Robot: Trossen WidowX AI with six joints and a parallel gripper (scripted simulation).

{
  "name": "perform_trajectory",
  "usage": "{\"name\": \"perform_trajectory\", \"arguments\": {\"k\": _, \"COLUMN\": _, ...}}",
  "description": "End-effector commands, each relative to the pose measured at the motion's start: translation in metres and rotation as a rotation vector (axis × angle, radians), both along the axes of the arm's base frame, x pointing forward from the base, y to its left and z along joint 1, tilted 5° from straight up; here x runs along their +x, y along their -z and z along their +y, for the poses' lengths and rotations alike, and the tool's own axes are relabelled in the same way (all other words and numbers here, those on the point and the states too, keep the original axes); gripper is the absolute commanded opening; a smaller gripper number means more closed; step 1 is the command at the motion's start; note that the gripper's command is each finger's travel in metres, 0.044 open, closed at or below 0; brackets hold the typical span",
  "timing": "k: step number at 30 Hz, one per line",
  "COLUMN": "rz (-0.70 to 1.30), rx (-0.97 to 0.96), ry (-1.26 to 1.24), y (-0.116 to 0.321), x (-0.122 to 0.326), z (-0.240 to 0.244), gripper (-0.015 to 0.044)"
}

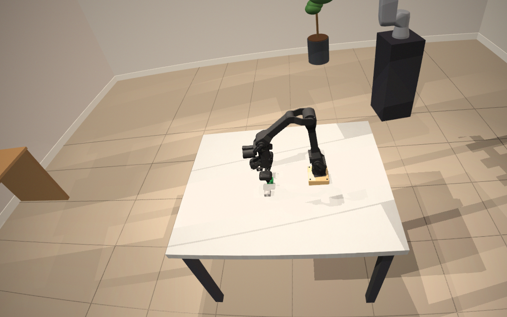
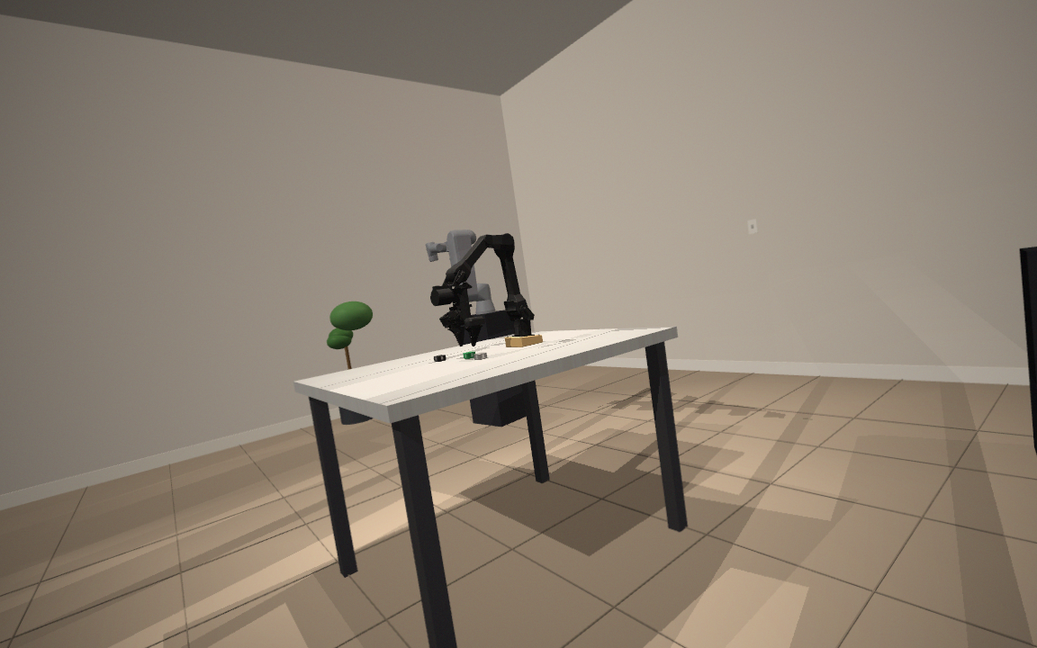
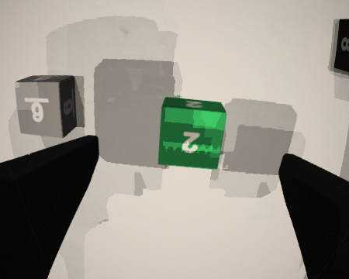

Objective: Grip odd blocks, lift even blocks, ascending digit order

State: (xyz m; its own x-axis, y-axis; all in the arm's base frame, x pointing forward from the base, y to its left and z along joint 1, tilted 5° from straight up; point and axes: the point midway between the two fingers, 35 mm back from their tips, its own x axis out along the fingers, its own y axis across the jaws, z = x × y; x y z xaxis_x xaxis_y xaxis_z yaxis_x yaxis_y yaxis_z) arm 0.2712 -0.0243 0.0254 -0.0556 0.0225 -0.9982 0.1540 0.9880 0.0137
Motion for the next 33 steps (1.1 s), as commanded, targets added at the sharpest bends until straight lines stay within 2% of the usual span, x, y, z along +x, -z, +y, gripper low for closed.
{"name": "perform_trajectory", "arguments": {"k": 1, "rz": 0.003, "rx": -0.002, "ry": -0.005, "y": -0.014, "x": 0.002, "z": -0.001, "gripper": 0.0348}}
{"name": "perform_trajectory", "arguments": {"k": 6, "rz": 0.003, "rx": -0.002, "ry": -0.005, "y": -0.082, "x": 0.005, "z": -0.002, "gripper": 0.0216}}
{"name": "perform_trajectory", "arguments": {"k": 10, "rz": 0.003, "rx": -0.002, "ry": -0.005, "y": -0.085, "x": 0.005, "z": -0.002, "gripper": 0.012}}
{"name": "perform_trajectory", "arguments": {"k": 20, "rz": 0.003, "rx": -0.002, "ry": -0.005, "y": -0.085, "x": 0.005, "z": 0.0, "gripper": 0.012}}
{"name": "perform_trajectory", "arguments": {"k": 26, "rz": 0.002, "rx": 0.004, "ry": -0.005, "y": -0.086, "x": 0.023, "z": 0.07, "gripper": 0.012}}
{"name": "perform_trajectory", "arguments": {"k": 31, "rz": 0.002, "rx": 0.004, "ry": -0.005, "y": -0.086, "x": 0.024, "z": 0.079, "gripper": 0.012}}
{"name": "perform_trajectory", "arguments": {"k": 33, "rz": 0.002, "rx": 0.004, "ry": -0.005, "y": -0.075, "x": 0.025, "z": 0.079, "gripper": 0.0173}}
